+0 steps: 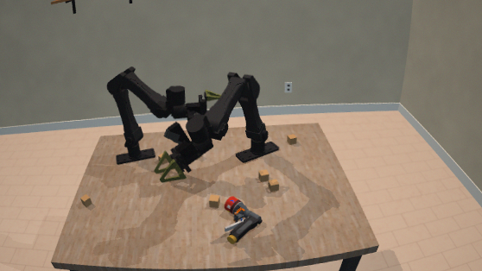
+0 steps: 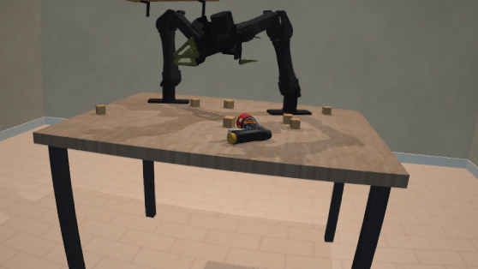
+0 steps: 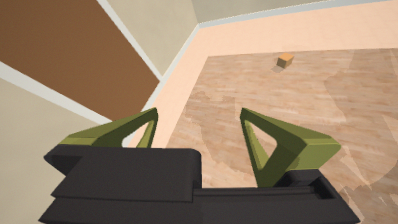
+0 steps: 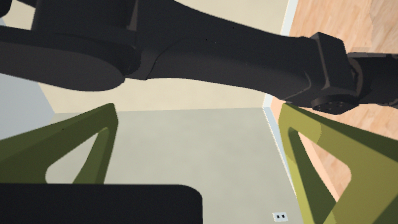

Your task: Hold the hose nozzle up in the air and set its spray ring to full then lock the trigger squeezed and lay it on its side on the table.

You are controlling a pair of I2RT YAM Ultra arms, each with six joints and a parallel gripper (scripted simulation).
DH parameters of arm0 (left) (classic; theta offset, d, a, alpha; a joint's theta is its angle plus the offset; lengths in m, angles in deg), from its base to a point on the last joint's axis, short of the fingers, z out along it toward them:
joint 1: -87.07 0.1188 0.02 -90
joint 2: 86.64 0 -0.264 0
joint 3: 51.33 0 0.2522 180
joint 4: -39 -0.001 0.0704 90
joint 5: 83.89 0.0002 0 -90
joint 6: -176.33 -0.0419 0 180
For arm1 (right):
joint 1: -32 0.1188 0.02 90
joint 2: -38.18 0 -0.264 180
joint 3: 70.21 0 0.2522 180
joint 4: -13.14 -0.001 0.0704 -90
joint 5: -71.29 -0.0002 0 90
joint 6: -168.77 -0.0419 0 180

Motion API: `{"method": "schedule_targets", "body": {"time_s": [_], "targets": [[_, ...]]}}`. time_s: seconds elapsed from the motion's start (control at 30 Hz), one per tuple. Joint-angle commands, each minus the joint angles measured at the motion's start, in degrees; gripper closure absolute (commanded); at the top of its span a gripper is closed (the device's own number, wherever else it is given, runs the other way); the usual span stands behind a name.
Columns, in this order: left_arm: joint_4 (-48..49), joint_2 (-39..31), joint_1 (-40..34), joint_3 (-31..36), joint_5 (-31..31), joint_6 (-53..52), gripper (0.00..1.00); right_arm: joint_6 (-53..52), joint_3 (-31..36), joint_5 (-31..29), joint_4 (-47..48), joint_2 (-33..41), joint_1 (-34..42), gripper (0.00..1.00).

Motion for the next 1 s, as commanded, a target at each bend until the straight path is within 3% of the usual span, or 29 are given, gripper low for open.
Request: {"method": "schedule_targets", "body": {"time_s": [0.0,0.53,0.97], "targets": [[-0.10,-0.92,0.01,-0.73,0.28,0.13,0.00,0.39,-0.52,0.01,-0.36,0.47,0.00,0.00],[-0.10,-0.92,0.01,-0.73,0.28,0.13,0.00,0.39,-0.52,0.01,-0.36,0.47,0.00,0.00],[0.45,-6.87,6.18,3.58,-4.07,4.40,0.00,11.68,-2.99,-4.34,-5.04,3.42,-5.48,0.00]]}}
